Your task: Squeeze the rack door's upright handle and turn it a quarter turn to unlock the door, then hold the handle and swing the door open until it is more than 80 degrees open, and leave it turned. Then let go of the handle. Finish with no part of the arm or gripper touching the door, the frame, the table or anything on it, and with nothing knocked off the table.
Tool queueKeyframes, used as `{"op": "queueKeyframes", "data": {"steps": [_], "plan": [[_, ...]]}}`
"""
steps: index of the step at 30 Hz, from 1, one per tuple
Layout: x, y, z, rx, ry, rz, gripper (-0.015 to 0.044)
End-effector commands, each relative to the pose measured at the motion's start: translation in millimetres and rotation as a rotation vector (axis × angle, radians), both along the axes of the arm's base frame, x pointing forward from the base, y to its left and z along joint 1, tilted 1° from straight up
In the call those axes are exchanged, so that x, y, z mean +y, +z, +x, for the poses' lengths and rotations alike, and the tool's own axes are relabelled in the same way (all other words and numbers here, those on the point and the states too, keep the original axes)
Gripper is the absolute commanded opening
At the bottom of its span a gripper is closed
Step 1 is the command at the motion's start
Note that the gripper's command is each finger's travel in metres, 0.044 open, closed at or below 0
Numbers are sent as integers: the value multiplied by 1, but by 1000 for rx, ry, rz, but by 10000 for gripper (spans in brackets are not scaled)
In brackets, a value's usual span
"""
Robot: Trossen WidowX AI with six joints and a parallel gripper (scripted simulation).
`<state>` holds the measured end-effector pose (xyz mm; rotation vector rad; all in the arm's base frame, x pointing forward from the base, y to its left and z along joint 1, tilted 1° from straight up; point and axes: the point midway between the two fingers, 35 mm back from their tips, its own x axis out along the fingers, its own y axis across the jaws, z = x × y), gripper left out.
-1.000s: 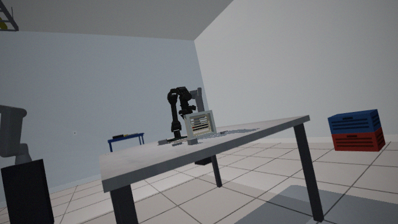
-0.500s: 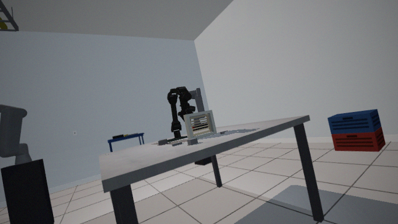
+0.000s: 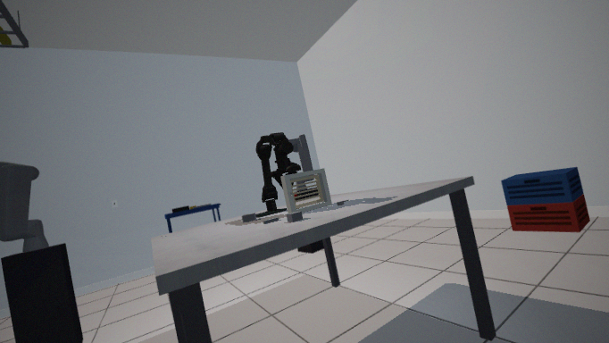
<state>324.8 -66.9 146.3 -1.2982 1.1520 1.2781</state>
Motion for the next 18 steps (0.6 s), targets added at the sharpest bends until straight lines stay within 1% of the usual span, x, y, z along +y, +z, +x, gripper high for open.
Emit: {"op": "queueKeyframes", "data": {"steps": [1, 18], "plan": [[1, -1, 0, 2, 13, 4, 263], [1, -1, 0, 2, 13, 4, 150]]}}
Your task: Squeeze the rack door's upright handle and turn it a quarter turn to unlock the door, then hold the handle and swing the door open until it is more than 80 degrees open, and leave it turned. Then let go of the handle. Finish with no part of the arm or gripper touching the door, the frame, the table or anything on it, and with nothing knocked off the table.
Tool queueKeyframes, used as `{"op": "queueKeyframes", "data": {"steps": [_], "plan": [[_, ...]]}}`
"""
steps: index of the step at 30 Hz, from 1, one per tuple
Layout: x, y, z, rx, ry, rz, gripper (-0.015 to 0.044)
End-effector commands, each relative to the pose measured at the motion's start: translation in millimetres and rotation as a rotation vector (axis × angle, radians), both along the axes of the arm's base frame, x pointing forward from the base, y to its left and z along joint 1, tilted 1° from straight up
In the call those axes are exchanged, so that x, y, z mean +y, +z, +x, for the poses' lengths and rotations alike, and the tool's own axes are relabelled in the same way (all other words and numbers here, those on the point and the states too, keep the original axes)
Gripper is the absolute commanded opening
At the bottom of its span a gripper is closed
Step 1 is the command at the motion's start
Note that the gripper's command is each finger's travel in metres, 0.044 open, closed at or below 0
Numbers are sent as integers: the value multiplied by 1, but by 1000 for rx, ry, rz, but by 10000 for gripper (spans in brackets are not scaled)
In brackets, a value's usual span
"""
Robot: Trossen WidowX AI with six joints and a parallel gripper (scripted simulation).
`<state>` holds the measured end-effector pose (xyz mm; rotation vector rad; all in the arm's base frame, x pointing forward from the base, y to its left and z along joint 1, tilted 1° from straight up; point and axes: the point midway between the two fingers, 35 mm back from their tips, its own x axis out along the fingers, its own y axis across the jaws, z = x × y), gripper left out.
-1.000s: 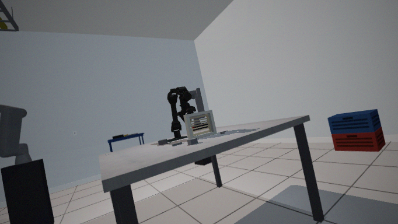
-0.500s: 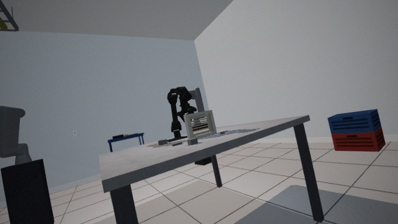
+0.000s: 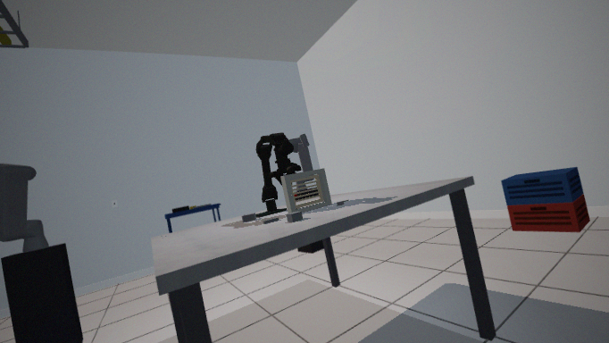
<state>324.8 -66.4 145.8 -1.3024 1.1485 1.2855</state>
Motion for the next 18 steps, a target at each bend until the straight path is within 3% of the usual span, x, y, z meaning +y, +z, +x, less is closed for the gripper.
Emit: {"op": "queueKeyframes", "data": {"steps": [1, 18], "plan": [[1, 0, 0, 1, 5, 3, 143], [1, 0, 0, 1, 5, 3, 30]]}}
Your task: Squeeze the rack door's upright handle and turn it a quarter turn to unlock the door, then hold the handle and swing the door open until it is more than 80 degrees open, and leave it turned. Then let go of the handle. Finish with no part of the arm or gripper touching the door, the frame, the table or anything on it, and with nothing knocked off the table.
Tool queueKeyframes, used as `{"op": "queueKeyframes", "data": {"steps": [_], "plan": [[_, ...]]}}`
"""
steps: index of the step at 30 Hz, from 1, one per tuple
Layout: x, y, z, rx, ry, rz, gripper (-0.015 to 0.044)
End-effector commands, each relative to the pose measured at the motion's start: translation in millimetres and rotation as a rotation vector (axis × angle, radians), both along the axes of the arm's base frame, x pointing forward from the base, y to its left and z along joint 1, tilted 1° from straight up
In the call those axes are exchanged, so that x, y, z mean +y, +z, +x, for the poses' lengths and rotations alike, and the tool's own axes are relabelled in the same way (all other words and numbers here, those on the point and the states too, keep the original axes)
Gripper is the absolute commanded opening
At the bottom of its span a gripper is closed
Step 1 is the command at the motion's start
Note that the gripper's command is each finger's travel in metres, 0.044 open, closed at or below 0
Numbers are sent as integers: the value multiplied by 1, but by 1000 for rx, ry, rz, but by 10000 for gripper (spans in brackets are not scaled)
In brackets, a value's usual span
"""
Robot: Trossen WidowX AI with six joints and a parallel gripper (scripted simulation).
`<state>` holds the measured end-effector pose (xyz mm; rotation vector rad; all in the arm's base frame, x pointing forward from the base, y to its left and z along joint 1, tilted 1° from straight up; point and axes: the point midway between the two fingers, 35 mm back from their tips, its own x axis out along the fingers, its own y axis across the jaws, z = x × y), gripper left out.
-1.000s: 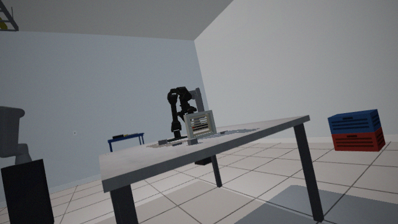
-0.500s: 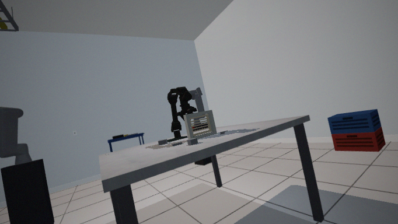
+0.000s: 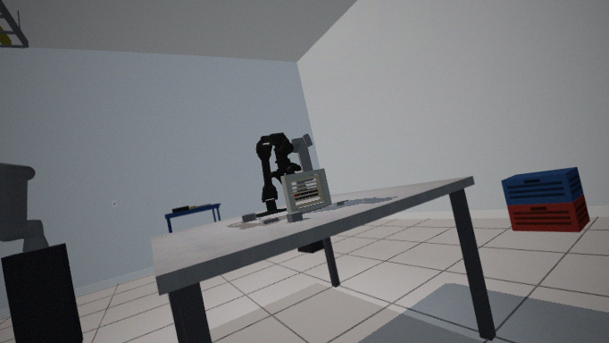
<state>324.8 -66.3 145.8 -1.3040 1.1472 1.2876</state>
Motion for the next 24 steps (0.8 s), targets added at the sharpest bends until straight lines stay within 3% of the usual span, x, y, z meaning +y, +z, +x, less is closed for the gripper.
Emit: {"op": "queueKeyframes", "data": {"steps": [1, 24], "plan": [[1, 0, 0, 1, 3, 3, 25], [10, 0, -18, 1, -391, 7, 25]]}}
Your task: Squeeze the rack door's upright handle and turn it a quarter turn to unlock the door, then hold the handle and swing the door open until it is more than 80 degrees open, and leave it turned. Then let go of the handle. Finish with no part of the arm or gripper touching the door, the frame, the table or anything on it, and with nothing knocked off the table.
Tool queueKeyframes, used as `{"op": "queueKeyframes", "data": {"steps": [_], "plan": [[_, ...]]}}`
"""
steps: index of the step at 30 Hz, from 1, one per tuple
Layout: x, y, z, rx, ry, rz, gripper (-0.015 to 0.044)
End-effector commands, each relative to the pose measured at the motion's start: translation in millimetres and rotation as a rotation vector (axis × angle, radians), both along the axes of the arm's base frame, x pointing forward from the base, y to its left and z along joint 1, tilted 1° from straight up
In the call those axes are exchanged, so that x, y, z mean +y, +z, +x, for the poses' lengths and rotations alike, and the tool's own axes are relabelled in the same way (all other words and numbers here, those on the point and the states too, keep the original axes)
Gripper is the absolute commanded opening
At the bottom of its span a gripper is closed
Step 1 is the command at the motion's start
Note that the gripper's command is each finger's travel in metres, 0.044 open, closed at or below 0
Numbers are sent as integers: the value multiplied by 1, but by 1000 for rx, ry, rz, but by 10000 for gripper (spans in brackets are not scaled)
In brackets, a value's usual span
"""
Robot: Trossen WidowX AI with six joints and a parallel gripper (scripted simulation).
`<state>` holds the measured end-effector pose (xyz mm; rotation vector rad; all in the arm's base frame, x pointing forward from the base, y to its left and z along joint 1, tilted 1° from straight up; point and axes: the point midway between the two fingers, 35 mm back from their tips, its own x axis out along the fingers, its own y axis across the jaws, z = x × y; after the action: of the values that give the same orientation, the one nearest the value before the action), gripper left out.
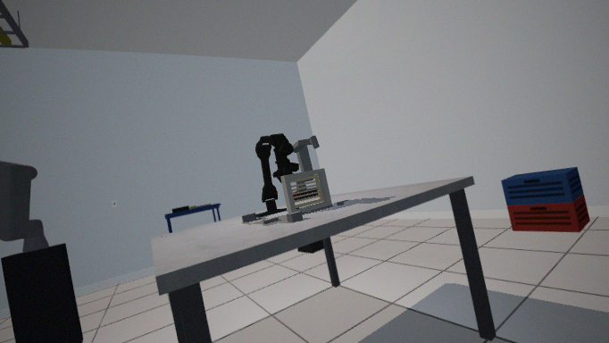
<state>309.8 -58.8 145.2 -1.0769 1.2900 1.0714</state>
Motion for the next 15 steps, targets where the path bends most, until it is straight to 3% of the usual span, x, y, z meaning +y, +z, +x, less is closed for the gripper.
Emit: {"op": "queueKeyframes", "data": {"steps": [1, 15], "plan": [[4, 0, -5, -5, -109, 3, 25], [21, 0, -27, -4, -366, 5, 25]]}}
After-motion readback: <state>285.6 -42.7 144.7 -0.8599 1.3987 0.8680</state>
